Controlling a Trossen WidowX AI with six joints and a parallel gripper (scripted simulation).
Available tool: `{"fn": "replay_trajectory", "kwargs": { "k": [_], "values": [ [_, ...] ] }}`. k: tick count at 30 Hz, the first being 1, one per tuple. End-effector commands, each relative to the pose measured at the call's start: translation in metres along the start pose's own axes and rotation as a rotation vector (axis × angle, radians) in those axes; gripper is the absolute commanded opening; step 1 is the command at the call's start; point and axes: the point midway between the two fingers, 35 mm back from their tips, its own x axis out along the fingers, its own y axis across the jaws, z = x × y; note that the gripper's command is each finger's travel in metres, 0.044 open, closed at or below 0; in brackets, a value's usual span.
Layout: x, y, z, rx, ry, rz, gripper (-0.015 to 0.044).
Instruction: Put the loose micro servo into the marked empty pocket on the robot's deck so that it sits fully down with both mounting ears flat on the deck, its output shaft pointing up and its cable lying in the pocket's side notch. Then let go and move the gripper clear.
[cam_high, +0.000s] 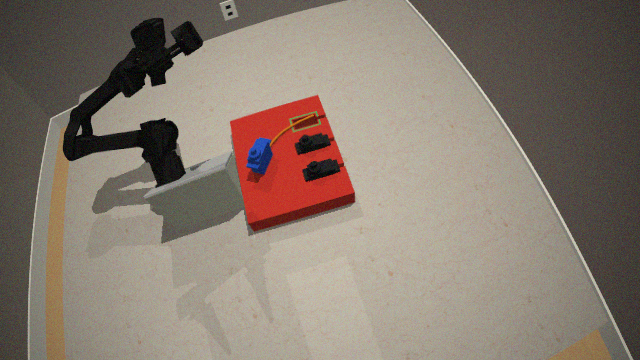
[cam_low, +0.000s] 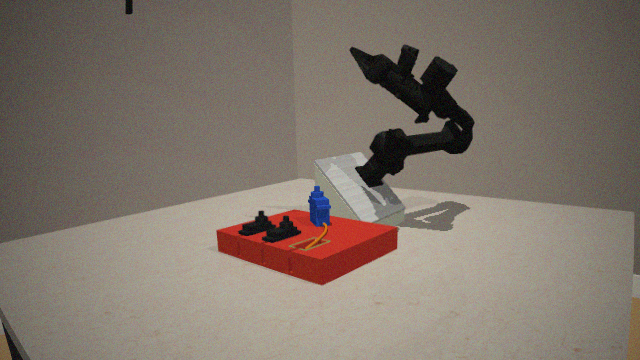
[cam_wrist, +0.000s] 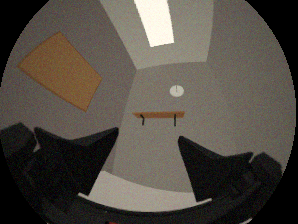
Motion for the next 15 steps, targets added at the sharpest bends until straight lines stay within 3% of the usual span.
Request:
{"fn": "replay_trajectory", "kwargs": {
  "k": [1,15],
  "values": [
    [0.0,0.0,0.0,-0.005,0.002,0.001,0.0426],
    [0.009,0.028,-0.027,-0.377,0.158,0.105,0.044]
  ]
}}
